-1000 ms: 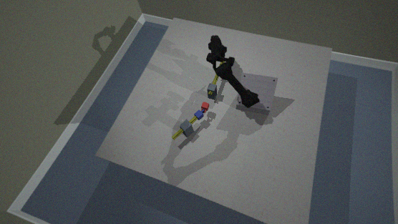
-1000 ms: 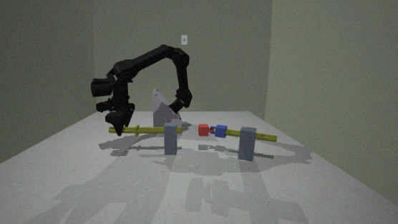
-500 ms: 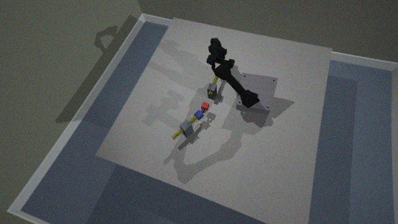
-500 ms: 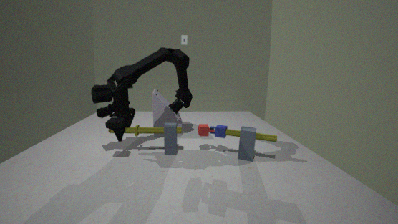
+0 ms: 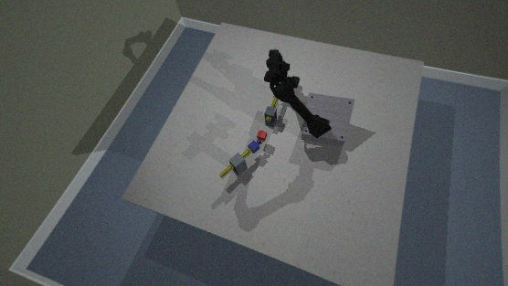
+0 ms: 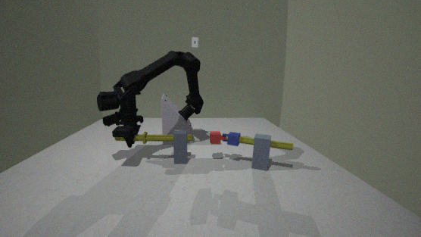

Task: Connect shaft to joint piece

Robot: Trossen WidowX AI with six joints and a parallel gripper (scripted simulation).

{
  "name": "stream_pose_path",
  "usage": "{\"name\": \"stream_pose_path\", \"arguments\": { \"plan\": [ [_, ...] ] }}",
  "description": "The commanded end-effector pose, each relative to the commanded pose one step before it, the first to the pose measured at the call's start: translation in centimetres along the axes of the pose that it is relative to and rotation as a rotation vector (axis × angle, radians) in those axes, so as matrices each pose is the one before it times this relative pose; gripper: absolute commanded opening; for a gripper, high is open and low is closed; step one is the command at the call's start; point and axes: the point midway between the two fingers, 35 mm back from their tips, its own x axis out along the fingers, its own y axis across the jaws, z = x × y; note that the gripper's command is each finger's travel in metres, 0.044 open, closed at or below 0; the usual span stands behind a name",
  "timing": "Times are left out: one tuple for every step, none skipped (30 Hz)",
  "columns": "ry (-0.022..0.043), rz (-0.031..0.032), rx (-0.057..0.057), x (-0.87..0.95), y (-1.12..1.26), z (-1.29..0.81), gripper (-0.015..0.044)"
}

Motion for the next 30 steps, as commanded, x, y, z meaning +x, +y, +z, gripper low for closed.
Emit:
{"name": "stream_pose_path", "arguments": {
  "plan": [
    [0.00251,0.00253,0.0037,0.052,0.025,-0.033,0.0102],
    [0.0,0.0,0.0,0.0,0.0,0.0,0.0102],
    [0.0,0.0,0.0,0.0,0.0,0.0,0.0102],
    [0.0,0.0,0.0,0.0,0.0,0.0,0.0102],
    [0.0,0.0,0.0,0.0,0.0,0.0,0.0102],
    [0.0,0.0,0.0,0.0,0.0,0.0,0.0102],
    [0.0,0.0,0.0,0.0,0.0,0.0,0.0102],
    [0.0,0.0,0.0,0.0,0.0,0.0,0.0102],
    [0.0,0.0,0.0,0.0,0.0,0.0,0.0102],
    [0.0,0.0,0.0,0.0,0.0,0.0,0.0102],
    [0.0,0.0,0.0,0.0,0.0,0.0,0.0102],
    [0.0,0.0,0.0,0.0,0.0,0.0,0.0076],
    [0.0,0.0,0.0,0.0,0.0,0.0,0.0069],
    [0.0,0.0,0.0,0.0,0.0,0.0,0.0067],
    [0.0,0.0,0.0,0.0,0.0,0.0,0.0067],
    [0.0,0.0,0.0,0.0,0.0,0.0,0.0067],
    [0.0,0.0,0.0,0.0,0.0,0.0,0.0067],
    [0.0,0.0,0.0,0.0,0.0,0.0,0.0067],
    [-0.00047,-0.00002,-0.0006,-0.011,0.002,0.009,0.0067],
    [-0.00102,-0.00004,-0.0013,-0.023,0.004,0.019,0.0067],
    [-0.00066,-0.00003,-0.0008,-0.014,0.002,0.013,0.0067],
    [-0.00002,0.00002,0.0,0.0,0.0,0.001,0.0067],
    [-0.00003,0.00003,0.0,-0.001,0.0,0.001,0.0067],
    [-0.00002,0.00003,0.0,-0.001,0.0,0.001,0.0067],
    [-0.00002,0.00002,0.0,-0.001,0.0,0.001,0.0067],
    [-0.00001,0.00001,0.0,-0.001,0.0,0.001,0.0067],
    [0.0,0.00001,0.0,0.0,0.0,0.0,0.0067],
    [0.0,0.0,0.0,0.0,0.0,0.0,0.0067],
    [0.0,0.0,0.0,0.0,0.0,0.0,0.0067],
    [0.0,0.0,0.0,0.0,0.0,0.0,0.0067]
  ]
}}
